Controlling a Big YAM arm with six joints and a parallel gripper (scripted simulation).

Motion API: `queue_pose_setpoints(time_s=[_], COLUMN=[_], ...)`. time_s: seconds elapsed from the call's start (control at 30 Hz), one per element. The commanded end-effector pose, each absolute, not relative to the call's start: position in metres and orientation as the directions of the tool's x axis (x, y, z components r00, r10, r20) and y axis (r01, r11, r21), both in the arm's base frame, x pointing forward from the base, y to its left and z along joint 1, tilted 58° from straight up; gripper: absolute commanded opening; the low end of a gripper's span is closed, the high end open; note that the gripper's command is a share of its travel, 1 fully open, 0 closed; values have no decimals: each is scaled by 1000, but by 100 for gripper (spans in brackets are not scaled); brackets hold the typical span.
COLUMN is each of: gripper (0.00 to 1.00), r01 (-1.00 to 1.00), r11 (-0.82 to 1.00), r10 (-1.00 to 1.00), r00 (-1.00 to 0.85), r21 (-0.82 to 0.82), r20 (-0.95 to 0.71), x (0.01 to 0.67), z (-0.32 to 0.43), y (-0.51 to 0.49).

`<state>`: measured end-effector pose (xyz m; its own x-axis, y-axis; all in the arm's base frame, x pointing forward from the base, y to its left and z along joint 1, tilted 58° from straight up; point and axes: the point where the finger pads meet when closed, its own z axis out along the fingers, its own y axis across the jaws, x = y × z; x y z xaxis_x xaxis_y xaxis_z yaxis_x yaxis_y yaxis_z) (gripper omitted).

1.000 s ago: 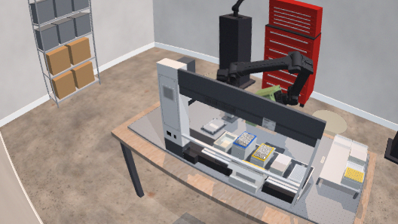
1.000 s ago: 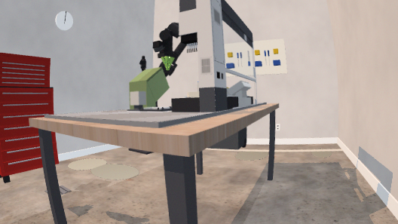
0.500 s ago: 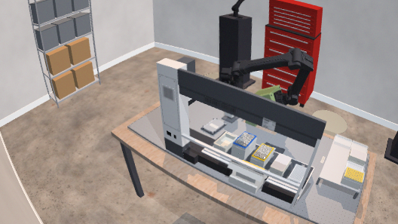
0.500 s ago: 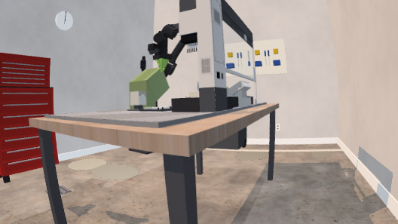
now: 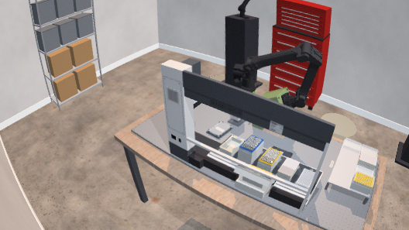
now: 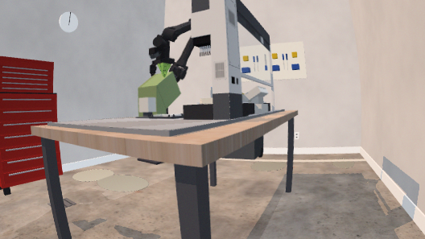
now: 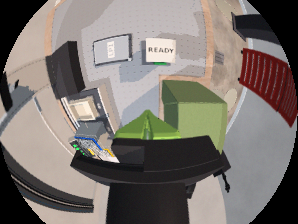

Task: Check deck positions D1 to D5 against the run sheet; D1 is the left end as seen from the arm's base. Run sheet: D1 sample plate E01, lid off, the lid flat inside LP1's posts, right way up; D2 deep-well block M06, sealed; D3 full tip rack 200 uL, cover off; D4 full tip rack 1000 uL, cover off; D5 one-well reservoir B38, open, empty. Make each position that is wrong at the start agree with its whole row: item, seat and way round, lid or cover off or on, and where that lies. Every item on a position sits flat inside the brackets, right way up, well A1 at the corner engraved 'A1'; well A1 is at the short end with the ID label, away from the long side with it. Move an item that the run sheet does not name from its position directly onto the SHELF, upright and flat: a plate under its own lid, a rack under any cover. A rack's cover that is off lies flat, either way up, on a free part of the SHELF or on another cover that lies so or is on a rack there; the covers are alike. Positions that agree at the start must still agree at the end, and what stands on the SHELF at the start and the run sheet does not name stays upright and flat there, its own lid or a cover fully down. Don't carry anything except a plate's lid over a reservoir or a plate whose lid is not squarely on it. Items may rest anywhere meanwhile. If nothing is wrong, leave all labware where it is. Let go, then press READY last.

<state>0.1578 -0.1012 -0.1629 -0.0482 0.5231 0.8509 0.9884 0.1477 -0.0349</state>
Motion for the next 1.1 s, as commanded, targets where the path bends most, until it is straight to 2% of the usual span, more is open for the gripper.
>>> queue_pose_setpoints(time_s=[0.0,0.23,0.3,1.07], gripper=[0,0,0,0], r01=[991,991,988,990], r11=[130,131,155,143], r10=[546,570,527,534], r00=[-80,-91,-84,-66], r21=[9,19,2,-14], r20=[834,816,846,843], x=[148,134,125,123], z=[-164,-173,-169,-187], y=[-116,-136,-107,-83])
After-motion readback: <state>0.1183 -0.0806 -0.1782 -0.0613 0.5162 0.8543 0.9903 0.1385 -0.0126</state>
